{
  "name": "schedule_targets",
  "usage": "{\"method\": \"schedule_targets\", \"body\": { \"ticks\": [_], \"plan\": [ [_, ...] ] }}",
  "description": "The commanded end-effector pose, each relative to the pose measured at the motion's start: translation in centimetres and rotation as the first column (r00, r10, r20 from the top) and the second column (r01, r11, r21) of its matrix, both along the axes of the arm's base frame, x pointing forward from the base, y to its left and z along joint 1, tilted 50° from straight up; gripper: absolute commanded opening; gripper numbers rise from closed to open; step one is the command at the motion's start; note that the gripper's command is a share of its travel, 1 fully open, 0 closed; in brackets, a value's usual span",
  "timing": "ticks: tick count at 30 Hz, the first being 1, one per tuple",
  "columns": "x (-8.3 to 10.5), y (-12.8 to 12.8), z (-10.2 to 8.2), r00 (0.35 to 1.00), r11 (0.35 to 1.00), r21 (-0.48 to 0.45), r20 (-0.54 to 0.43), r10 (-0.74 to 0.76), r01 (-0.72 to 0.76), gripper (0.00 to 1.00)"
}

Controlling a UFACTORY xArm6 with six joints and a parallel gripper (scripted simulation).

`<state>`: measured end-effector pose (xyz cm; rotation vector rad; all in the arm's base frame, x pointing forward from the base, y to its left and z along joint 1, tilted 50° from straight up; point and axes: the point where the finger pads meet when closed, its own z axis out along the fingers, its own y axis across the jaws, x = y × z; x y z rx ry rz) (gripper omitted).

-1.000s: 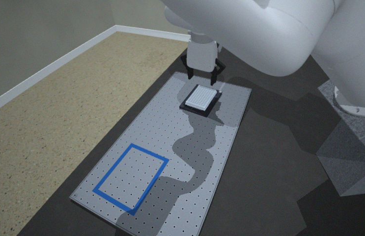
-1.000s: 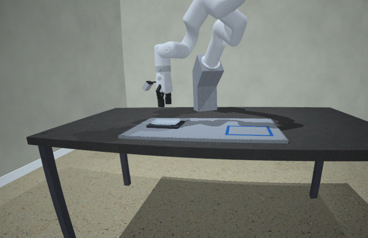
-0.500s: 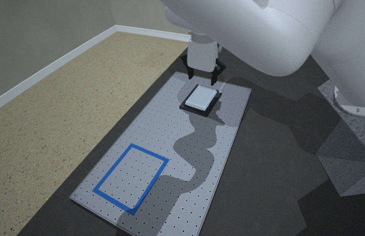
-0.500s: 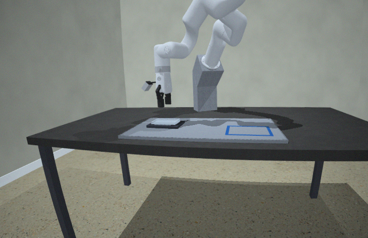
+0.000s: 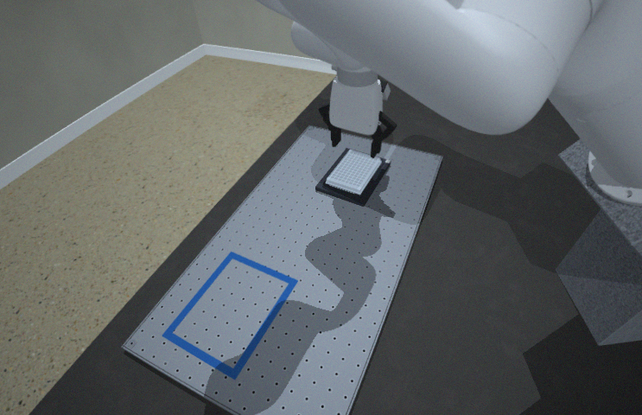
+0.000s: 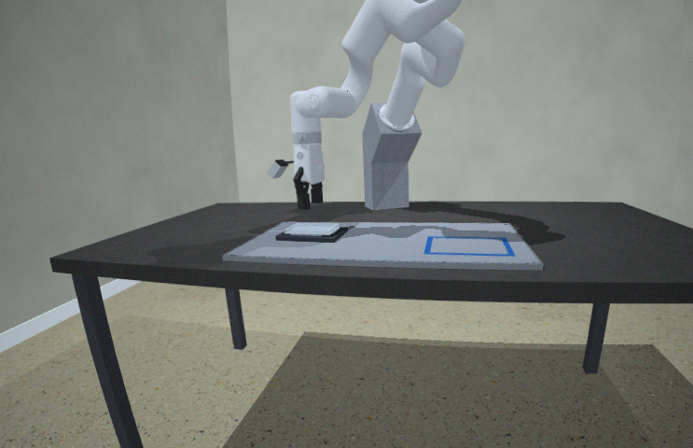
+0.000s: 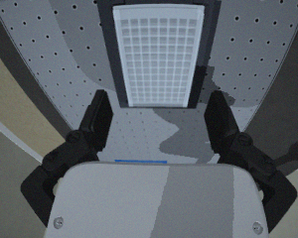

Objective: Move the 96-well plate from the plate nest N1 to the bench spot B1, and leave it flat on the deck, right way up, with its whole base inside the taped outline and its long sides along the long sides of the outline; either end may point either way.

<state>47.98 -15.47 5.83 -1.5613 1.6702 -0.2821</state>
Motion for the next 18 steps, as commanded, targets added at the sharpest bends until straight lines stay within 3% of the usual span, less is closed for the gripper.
{"method": "schedule_targets", "body": {
  "ticks": [1,18],
  "plan": [
    [0.7,0.2,-0.6,1.0,1.0,-0.001,0.002,-0.002,0.002,1.0],
    [2.4,1.1,-2.2,1.0,1.0,-0.001,0.001,-0.002,0.002,1.0]
  ]
}}
